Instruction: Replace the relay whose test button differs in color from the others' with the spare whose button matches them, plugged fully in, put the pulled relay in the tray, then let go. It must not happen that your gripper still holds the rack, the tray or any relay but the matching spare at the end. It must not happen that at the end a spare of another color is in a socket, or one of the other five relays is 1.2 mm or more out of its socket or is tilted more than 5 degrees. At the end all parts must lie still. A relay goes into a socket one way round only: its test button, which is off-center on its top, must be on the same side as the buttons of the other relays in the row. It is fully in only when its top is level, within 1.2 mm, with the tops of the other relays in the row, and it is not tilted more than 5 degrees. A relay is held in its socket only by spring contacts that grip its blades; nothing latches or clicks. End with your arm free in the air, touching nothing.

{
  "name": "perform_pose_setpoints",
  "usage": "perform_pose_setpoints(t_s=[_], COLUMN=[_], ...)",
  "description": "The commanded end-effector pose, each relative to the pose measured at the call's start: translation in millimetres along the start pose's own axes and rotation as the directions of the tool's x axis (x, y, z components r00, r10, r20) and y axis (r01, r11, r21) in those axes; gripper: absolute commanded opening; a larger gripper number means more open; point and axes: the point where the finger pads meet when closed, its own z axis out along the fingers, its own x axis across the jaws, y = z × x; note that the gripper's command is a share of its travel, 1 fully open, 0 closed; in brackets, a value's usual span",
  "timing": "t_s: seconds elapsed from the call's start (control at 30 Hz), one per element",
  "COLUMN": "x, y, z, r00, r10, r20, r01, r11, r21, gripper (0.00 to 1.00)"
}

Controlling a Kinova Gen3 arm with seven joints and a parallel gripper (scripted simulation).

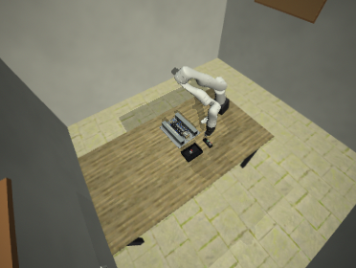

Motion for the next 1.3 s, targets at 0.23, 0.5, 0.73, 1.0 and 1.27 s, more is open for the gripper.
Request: perform_pose_setpoints(t_s=[0.23, 0.5, 0.73, 1.0, 1.27], x=[-1.0, -1.4, -2.9, -9.2, -10.9], y=[0.3, 0.3, -7.5, -38.8, -51.8], z=[-0.6, -0.8, -0.7, -0.3, 0.1], r00=[0.998, 0.994, 0.992, 0.992, 0.995], r10=[0.065, 0.108, 0.124, 0.124, 0.103], r20=[0.003, 0.005, 0.005, 0.005, 0.003], r01=[-0.065, -0.108, -0.124, -0.124, -0.103], r11=[0.998, 0.994, 0.992, 0.992, 0.995], r21=[0.000, 0.000, 0.000, 0.000, -0.006], gripper=[0.00, 0.00, 0.00, 0.00, 0.00])
